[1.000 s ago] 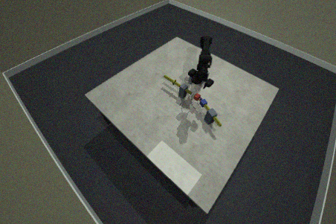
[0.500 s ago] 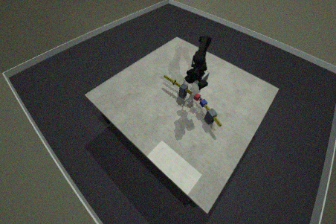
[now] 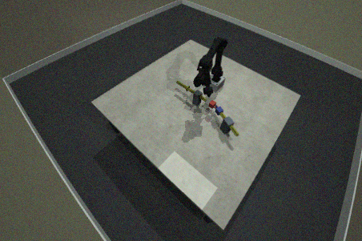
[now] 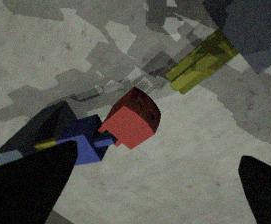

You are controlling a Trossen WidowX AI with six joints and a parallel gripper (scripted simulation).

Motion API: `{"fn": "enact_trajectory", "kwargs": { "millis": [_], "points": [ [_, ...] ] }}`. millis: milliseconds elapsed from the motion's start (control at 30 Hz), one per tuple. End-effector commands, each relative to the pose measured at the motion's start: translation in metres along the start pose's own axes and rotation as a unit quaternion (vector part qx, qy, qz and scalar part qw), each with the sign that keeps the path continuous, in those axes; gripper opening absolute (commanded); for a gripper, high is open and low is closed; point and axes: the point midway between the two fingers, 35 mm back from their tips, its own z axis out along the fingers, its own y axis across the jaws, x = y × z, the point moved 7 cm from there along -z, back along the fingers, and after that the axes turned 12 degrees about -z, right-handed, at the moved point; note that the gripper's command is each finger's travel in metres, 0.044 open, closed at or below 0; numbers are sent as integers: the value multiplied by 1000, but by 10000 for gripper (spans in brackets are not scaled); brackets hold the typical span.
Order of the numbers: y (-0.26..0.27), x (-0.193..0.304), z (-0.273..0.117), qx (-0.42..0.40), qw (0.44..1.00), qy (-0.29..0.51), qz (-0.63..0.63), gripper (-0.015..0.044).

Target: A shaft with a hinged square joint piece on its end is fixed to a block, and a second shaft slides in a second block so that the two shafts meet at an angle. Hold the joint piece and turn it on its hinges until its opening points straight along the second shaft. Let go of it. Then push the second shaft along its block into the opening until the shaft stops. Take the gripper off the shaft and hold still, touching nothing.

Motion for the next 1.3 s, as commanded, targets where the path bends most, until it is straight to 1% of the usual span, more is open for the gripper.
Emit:
{"fn": "enact_trajectory", "kwargs": {
  "millis": [0,267,667,967,1267],
  "points": [
    [-9,-5,3,-18,998,14,60,440],
    [-29,-17,9,-56,980,43,188,440],
    [-55,-30,15,-103,929,84,346,440],
    [-57,-32,14,-104,932,80,338,440],
    [-77,-57,5,-95,974,17,205,440]
  ]
}}
